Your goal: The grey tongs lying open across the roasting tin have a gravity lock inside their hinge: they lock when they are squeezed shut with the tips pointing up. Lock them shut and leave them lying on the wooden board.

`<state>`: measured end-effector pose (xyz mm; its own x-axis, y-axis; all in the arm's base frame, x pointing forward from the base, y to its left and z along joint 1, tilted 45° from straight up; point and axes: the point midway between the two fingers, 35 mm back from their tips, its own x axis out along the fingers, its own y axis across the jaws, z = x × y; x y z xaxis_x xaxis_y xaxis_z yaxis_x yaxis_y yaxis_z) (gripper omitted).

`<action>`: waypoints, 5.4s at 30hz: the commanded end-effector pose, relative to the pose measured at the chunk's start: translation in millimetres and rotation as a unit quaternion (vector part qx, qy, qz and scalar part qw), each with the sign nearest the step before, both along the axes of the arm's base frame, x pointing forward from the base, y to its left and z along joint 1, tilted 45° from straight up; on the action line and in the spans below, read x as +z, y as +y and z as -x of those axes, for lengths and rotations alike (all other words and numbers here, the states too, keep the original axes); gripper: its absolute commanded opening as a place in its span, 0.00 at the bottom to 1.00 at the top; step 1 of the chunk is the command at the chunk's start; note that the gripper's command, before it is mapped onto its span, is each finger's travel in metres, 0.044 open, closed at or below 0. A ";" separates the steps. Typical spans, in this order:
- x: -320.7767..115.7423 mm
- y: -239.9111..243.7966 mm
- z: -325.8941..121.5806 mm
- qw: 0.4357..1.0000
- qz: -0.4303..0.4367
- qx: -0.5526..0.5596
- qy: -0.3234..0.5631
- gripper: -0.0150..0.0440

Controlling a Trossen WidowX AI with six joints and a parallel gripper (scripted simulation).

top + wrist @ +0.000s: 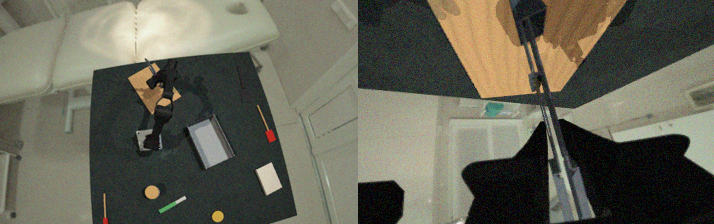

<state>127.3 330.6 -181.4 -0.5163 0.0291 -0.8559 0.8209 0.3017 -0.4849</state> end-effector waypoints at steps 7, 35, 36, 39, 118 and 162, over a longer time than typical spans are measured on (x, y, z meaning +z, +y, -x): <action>10.7 -5.9 -1.0 0.996 -0.076 -0.030 0.020 0.00; 28.5 -18.2 -0.6 0.982 -0.170 -0.069 0.040 0.00; 28.5 -18.2 -0.6 0.982 -0.170 -0.069 0.040 0.00; 28.5 -18.2 -0.6 0.982 -0.170 -0.069 0.040 0.00; 6.6 9.5 17.0 0.947 0.253 0.162 -0.110 0.00; -13.5 -12.1 23.1 0.914 0.315 0.206 -0.150 0.00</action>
<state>104.5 323.0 -191.1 -0.1144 -0.6579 -0.7444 0.8258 0.3535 -0.4394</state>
